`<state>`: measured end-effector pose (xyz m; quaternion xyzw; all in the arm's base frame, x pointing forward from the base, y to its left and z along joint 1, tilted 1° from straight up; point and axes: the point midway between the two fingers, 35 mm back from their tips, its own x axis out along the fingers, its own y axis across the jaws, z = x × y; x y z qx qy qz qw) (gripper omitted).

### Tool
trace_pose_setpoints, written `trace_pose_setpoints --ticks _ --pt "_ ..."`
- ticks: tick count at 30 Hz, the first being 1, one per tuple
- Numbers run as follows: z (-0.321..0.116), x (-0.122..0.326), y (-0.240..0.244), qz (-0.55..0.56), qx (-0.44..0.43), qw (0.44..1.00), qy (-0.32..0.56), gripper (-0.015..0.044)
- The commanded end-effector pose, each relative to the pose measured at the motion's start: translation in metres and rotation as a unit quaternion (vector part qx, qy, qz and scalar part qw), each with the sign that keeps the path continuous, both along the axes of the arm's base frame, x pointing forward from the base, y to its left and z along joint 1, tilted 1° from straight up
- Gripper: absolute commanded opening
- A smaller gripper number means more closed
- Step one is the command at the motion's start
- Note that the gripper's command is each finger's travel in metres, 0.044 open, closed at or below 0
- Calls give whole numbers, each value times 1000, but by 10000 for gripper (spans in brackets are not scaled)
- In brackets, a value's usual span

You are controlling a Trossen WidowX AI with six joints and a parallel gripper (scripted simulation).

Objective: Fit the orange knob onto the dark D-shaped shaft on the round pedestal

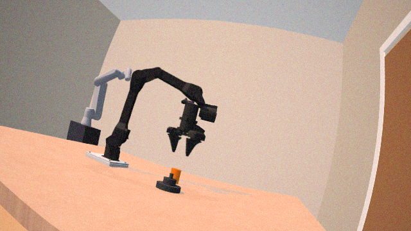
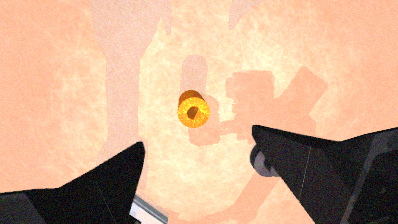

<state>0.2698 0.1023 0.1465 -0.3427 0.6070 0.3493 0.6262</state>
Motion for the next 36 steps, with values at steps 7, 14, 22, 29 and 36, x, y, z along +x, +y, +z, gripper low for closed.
trace_pose_setpoints --ticks 7,14,22,29,36 --pt "0 1 1 -421 7 907 7 440" --pt "0 0 1 -506 9 862 8 440" --pt "-8 1 1 -506 9 862 8 440" --pt "-34 1 2 -506 9 862 8 440" --pt "-49 1 0 -506 9 862 8 440"
